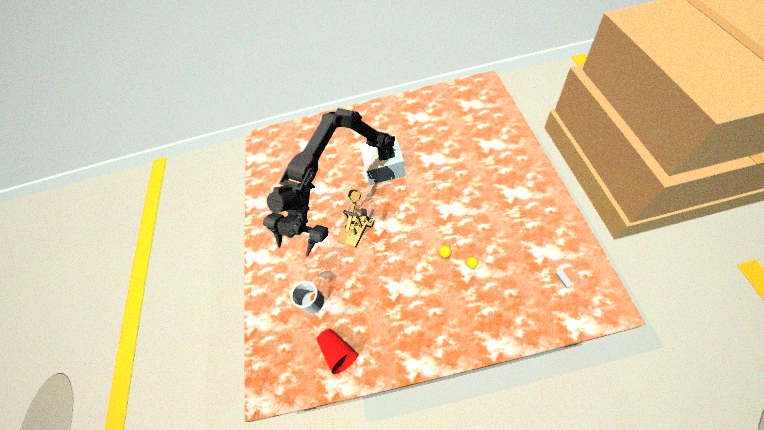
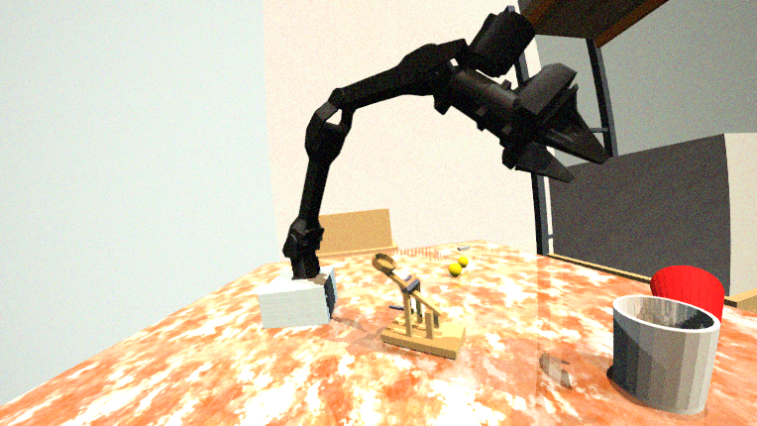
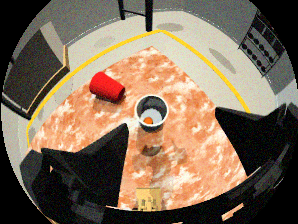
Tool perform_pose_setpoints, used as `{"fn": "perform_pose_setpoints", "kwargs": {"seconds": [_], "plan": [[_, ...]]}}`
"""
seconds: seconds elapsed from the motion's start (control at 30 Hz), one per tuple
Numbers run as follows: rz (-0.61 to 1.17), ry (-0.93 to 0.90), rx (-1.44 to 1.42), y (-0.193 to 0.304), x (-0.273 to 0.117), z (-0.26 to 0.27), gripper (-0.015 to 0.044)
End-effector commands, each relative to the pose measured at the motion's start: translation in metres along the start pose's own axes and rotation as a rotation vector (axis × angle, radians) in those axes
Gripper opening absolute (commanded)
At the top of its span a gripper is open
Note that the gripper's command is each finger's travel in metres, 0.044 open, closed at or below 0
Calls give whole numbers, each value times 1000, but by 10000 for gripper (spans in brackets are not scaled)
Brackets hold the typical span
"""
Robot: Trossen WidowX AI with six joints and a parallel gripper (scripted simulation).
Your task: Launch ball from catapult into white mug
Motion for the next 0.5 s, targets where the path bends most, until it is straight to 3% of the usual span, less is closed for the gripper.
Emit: {"fn": "perform_pose_setpoints", "kwargs": {"seconds": [0.0,0.47], "plan": [[-8,-3,8,-2,-2,-1,440],[-7,2,1,-2,-2,-1,440]]}}
Point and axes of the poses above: the point midway between the two fingers, 35 mm back from their tips, its own x axis out along the fingers, its own z axis across the jaws, y = z × x, the point moved 7 cm from there along -x, back along the fingers
